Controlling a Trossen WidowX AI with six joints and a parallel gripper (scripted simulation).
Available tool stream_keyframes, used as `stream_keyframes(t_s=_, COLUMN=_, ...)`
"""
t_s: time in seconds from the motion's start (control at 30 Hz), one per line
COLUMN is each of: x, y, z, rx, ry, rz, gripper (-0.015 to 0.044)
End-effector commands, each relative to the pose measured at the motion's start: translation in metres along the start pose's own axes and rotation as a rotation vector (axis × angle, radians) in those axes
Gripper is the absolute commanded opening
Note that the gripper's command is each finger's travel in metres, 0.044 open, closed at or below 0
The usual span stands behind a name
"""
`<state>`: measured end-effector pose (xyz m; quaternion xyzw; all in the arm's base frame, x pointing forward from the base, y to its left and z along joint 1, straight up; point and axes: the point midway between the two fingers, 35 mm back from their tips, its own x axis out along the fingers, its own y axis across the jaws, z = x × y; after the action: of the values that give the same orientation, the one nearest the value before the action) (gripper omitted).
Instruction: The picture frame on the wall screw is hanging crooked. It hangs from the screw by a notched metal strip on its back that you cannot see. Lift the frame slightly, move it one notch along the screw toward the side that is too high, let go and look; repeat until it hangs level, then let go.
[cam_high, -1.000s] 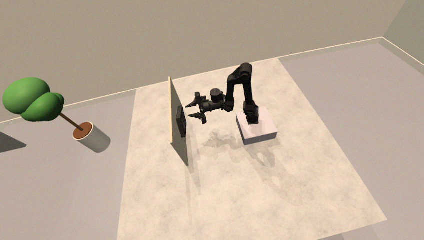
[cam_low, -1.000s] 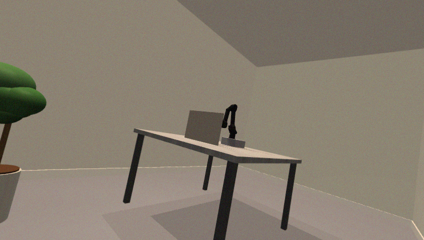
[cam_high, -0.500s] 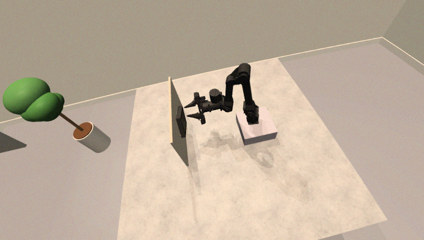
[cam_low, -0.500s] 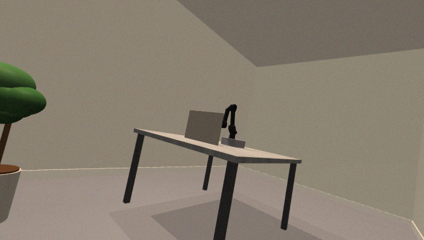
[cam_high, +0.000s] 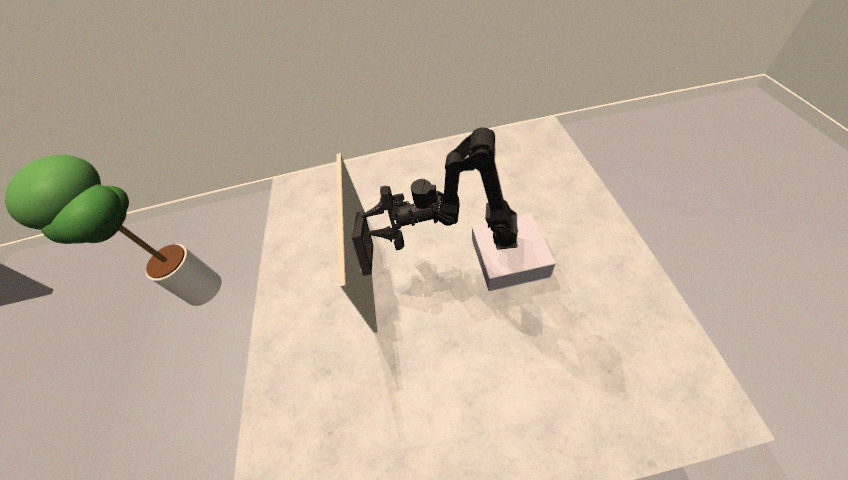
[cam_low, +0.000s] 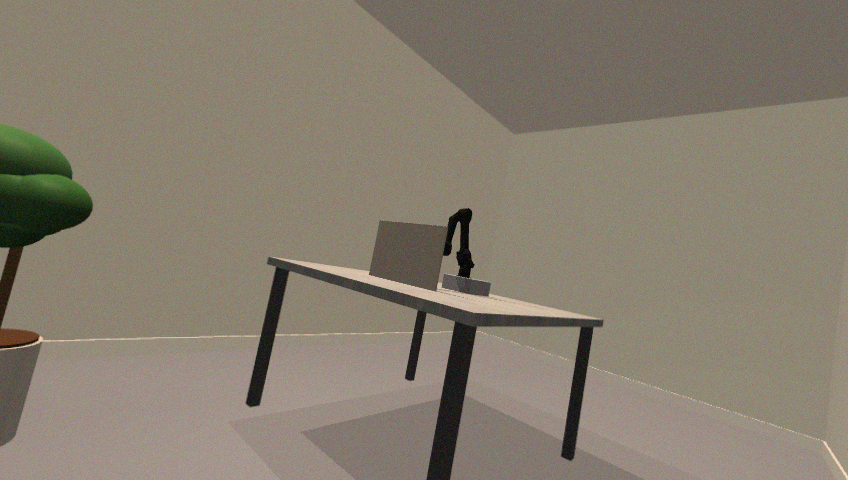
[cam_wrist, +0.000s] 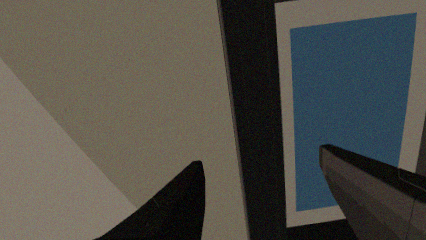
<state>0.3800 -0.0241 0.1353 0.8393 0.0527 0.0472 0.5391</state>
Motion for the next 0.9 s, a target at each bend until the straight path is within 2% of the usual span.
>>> stream_keyframes(t_s=0.0, x=0.007, y=0.001, z=0.001, rx=0.004, ry=-0.005, rz=0.004, gripper=0.0260)
stream_keyframes(t_s=0.23, x=0.018, y=0.001, z=0.000, rx=0.004, ry=-0.005, rz=0.005, gripper=0.0260)
stream_keyframes(t_s=0.87, x=0.018, y=0.001, z=0.000, rx=0.004, ry=-0.005, rz=0.005, gripper=0.0260)
